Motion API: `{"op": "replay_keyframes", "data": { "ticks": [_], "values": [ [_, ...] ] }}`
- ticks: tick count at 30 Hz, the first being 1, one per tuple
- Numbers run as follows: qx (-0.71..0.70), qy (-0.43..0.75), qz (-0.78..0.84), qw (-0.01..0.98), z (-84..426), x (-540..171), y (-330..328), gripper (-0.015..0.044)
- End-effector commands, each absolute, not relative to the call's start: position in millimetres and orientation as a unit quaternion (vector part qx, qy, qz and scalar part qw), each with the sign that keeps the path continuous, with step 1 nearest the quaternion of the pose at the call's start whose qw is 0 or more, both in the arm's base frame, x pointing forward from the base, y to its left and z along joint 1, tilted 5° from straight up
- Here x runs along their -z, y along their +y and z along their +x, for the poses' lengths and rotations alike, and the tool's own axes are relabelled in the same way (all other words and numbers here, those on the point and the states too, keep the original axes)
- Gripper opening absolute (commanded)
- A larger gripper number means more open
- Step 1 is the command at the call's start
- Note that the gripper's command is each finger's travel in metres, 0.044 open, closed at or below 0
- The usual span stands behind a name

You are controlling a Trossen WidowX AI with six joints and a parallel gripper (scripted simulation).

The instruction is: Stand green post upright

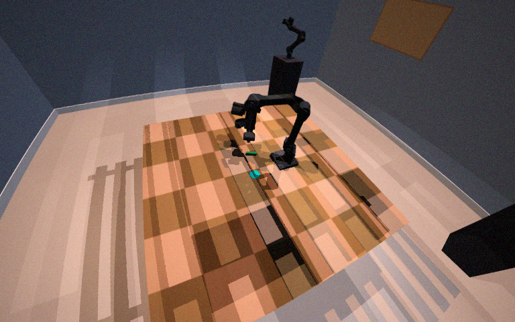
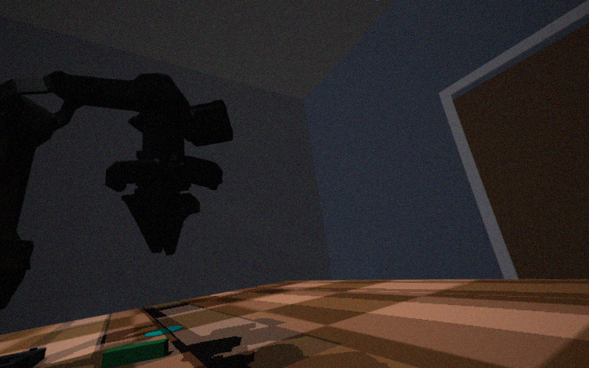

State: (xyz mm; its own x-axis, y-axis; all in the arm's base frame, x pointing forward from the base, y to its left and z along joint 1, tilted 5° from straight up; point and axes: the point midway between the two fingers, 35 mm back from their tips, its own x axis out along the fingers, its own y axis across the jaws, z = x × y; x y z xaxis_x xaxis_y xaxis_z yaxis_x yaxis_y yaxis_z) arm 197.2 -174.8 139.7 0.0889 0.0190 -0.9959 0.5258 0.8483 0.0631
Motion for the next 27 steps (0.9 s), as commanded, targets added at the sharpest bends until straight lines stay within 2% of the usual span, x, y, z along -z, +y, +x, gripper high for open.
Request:
{"op": "replay_keyframes", "data": {
  "ticks": [1,7,11,19,27],
  "values": [
    [0.173,0.657,0.213,0.702,201,-104,-174,0.0233],
    [0.172,0.657,0.213,0.702,203,-36,-168,0.0233],
    [0.172,0.657,0.213,0.702,202,-28,-166,0.0233],
    [0.172,0.657,0.213,0.702,202,-28,-166,0.0022],
    [0.174,0.658,0.214,0.701,202,-34,-168,0.0022]
  ]
}}
